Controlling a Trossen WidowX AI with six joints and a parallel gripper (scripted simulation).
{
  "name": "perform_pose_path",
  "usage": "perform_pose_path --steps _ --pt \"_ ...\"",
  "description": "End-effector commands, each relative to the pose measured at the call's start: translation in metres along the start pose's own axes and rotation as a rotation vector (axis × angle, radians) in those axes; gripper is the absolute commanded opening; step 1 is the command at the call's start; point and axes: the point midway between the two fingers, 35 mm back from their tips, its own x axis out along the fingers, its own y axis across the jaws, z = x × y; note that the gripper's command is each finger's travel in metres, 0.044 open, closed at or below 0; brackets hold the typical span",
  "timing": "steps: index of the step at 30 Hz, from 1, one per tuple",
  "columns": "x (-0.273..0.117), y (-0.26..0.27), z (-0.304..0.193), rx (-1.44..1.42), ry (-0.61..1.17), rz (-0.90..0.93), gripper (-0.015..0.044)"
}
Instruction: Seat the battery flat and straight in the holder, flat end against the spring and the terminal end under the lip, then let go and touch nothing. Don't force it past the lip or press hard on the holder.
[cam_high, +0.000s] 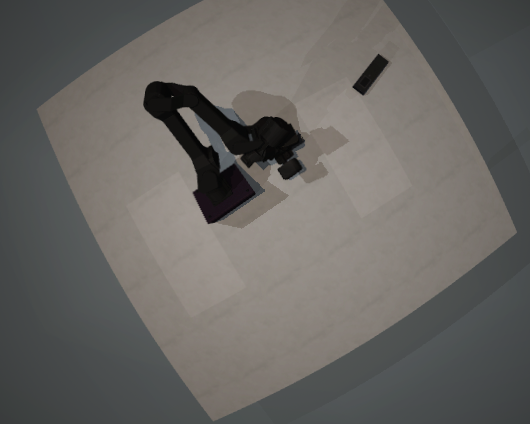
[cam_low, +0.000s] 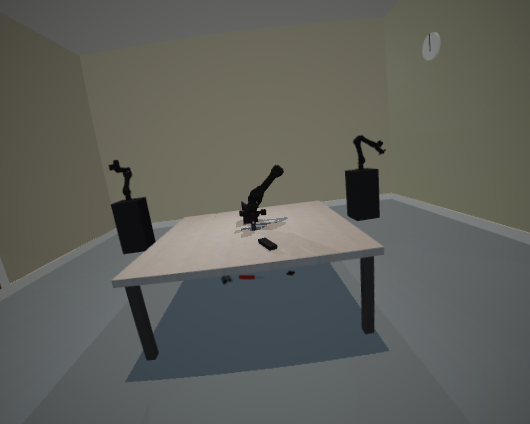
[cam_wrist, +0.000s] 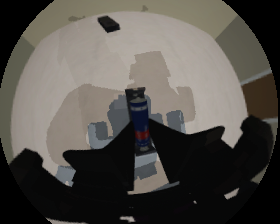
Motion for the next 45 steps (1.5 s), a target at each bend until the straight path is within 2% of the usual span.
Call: perform_pose_path --steps 1,45 --pt "0.0 -0.001 -0.006 0.006 0.017 -0.004 0.006" --pt "0.013 -0.004 0.001 -0.016 0.253 -0.027 0.006"
